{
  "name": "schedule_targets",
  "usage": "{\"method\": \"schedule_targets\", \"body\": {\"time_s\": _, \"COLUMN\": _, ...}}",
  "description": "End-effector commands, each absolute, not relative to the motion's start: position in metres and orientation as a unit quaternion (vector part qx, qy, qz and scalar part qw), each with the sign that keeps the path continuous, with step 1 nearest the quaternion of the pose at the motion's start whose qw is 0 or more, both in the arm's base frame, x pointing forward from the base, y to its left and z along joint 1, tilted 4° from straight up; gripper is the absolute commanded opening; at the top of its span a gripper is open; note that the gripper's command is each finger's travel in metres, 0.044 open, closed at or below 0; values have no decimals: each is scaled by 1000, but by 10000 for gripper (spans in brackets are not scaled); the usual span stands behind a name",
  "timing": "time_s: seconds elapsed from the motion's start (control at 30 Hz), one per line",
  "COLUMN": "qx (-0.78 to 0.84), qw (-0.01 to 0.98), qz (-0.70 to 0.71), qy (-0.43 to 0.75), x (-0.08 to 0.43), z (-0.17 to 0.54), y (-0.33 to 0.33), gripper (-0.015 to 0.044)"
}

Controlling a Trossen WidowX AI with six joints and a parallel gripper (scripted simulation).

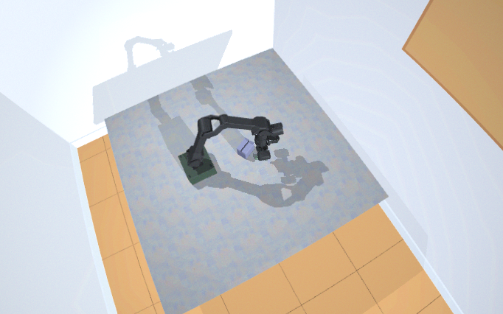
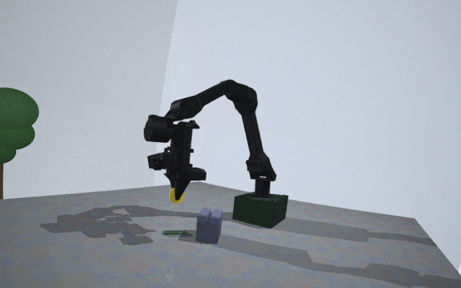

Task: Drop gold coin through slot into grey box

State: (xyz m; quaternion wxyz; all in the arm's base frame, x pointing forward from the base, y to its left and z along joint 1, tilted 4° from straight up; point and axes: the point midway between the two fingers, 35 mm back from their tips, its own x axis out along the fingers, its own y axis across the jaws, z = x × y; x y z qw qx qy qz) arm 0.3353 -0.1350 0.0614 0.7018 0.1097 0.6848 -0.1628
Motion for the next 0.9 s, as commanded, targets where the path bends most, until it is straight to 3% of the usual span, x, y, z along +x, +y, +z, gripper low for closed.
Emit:
{"method": "schedule_targets", "body": {"time_s": 0.0, "qx": 72, "qw": 709, "qz": -125, "qy": 690, "x": 338, "z": 63, "y": -135, "gripper": 0}}
{"method": "schedule_targets", "body": {"time_s": 0.63, "qx": -156, "qw": 695, "qz": 100, "qy": 694, "x": 344, "z": 64, "y": -132, "gripper": 0}}
{"method": "schedule_targets", "body": {"time_s": 0.87, "qx": -164, "qw": 694, "qz": 108, "qy": 693, "x": 343, "z": 64, "y": -128, "gripper": 0}}
